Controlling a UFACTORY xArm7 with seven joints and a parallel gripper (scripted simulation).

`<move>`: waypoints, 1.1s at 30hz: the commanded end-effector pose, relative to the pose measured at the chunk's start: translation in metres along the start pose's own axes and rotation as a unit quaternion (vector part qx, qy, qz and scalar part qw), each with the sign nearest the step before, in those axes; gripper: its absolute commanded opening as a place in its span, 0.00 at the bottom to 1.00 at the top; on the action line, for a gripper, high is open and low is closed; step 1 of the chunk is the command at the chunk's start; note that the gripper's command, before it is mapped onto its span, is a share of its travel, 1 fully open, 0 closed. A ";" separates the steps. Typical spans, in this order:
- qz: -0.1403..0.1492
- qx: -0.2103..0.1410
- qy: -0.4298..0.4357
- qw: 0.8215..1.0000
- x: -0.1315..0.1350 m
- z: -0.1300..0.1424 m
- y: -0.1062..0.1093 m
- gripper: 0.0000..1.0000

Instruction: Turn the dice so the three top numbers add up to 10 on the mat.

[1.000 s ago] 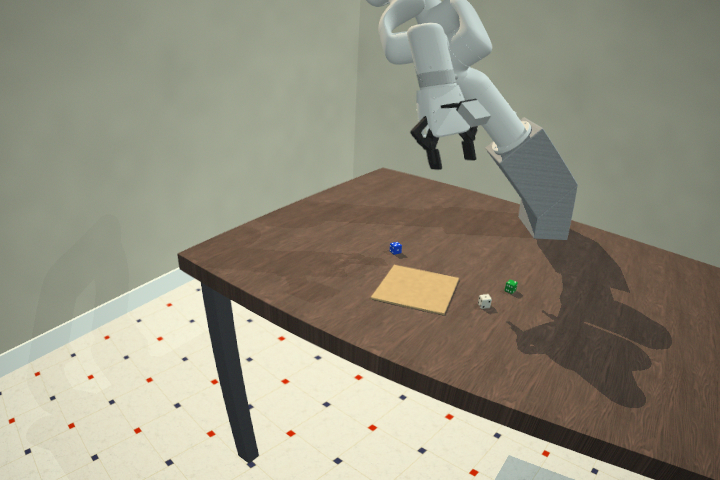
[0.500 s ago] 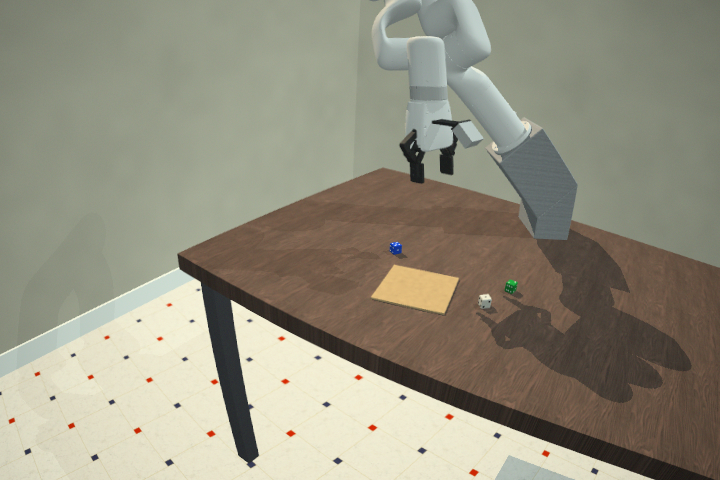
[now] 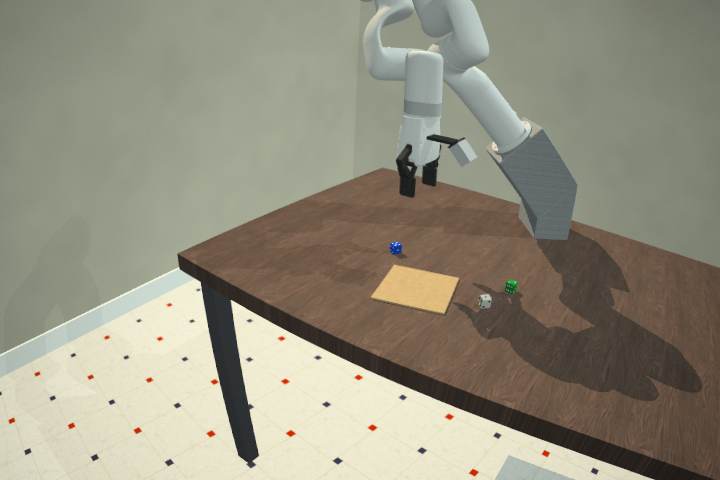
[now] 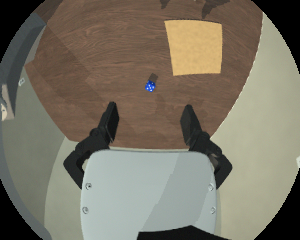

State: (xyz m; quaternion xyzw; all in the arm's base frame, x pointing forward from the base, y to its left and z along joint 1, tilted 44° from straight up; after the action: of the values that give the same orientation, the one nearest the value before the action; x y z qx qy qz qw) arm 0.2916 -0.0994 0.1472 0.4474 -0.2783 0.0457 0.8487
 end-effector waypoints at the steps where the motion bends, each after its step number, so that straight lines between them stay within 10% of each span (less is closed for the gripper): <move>1: 0.006 -0.002 0.006 1.000 0.002 0.000 -0.002 1.00; 33: 0.006 -0.003 0.006 1.000 0.002 0.001 -0.018 1.00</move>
State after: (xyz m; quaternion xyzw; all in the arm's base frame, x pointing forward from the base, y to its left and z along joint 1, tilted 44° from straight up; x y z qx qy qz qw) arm 0.2966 -0.1092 0.1373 0.4443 -0.2744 0.0498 0.8514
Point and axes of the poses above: the point where the finger pads meet when closed, its own y axis back along the fingers, its own x axis across the jaws, z = x × y, the point moved 3 cm from there along y, back along the fingers, and after that the axes turned 14 degrees about -y, right-handed, at the moved point
